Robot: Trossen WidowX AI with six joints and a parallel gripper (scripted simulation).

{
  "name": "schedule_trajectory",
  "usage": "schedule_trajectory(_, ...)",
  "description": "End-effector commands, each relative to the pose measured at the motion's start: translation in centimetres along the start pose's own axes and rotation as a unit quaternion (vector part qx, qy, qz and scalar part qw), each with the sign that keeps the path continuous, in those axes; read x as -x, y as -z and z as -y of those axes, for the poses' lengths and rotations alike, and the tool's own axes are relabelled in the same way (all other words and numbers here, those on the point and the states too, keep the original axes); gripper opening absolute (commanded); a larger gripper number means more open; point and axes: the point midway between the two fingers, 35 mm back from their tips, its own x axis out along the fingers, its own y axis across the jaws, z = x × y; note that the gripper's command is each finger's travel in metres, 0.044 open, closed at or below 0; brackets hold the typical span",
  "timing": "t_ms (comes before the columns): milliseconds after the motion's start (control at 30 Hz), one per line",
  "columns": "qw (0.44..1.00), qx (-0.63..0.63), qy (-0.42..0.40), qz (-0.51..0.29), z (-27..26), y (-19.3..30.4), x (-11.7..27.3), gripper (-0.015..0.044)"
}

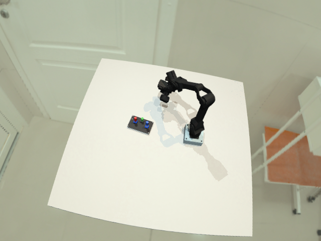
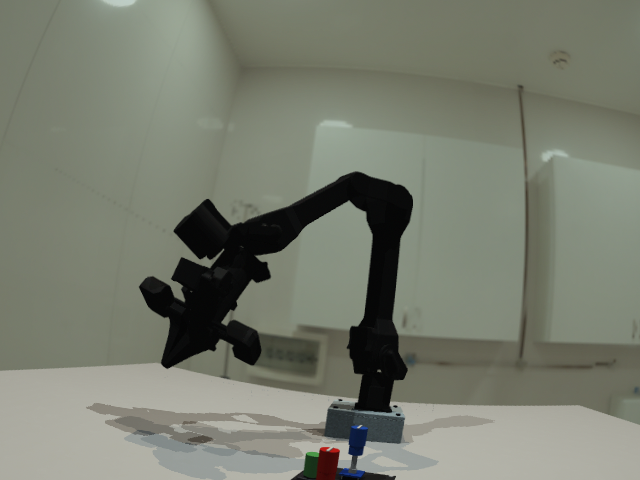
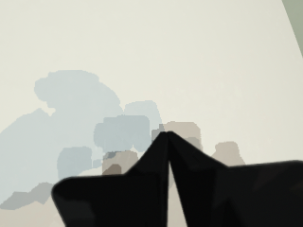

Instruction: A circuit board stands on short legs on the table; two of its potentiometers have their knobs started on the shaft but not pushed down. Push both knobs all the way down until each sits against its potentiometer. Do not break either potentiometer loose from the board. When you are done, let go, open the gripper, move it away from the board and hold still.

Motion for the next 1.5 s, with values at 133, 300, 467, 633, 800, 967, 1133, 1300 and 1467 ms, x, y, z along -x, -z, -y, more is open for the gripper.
schedule_trajectory(133,0.991,-0.106,-0.065,-0.048,-5.0,-3.8,-0.3,0.0000)
schedule_trajectory(300,0.977,-0.169,-0.093,-0.092,-8.6,-5.7,0.0,0.0000)
schedule_trajectory(467,0.957,-0.227,-0.107,-0.144,-12.4,-7.3,0.9,0.0000)
schedule_trajectory(633,0.933,-0.281,-0.103,-0.201,-16.3,-8.4,2.2,0.0000)
schedule_trajectory(800,0.905,-0.330,-0.081,-0.256,-20.2,-9.2,4.1,0.0000)
schedule_trajectory(967,0.880,-0.366,-0.048,-0.297,-23.3,-9.4,6.0,0.0000)
schedule_trajectory(1133,0.880,-0.367,-0.046,-0.299,-23.5,-9.4,6.1,0.0000)
schedule_trajectory(1300,0.880,-0.367,-0.046,-0.299,-24.1,-8.5,4.5,0.0000)
schedule_trajectory(1467,0.880,-0.367,-0.046,-0.299,-24.1,-8.5,4.5,0.0000)
